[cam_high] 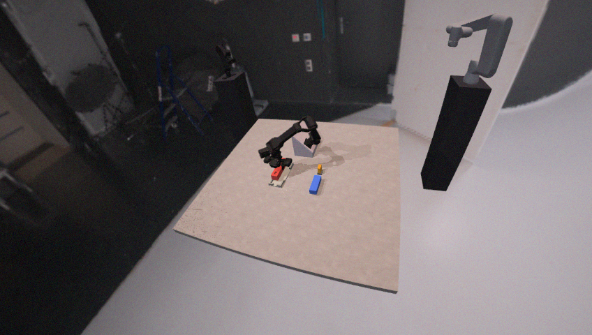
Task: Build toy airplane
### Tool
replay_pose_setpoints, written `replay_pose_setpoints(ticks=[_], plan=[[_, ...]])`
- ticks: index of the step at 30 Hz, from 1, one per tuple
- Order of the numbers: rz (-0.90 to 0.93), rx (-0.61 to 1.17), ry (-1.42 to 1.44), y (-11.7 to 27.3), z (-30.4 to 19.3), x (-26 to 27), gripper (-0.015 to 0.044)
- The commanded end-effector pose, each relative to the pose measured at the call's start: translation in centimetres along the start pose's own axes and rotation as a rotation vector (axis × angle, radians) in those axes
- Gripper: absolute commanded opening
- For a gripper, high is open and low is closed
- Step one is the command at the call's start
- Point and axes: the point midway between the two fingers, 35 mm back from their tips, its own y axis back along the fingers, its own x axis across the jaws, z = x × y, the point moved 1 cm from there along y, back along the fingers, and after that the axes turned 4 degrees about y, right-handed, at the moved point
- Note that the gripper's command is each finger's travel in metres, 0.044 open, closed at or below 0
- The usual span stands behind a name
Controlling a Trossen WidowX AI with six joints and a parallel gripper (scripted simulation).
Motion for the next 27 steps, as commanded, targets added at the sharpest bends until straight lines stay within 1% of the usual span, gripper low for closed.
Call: replay_pose_setpoints(ticks=[1,11,19,21,25,27], plan=[[0.0,0.0,0.001,0.0,0.0,0.0,0.0174],[0.0,0.0,0.001,0.0,0.0,0.0,0.0437],[-0.001,0.0,0.001,0.3,0.1,0.0,0.044],[-0.003,-0.001,-0.001,2.5,0.3,-0.3,0.044],[-0.003,-0.003,-0.005,9.5,0.1,-0.2,0.044],[-0.002,-0.004,-0.006,10.7,-0.1,-0.1,0.044]])
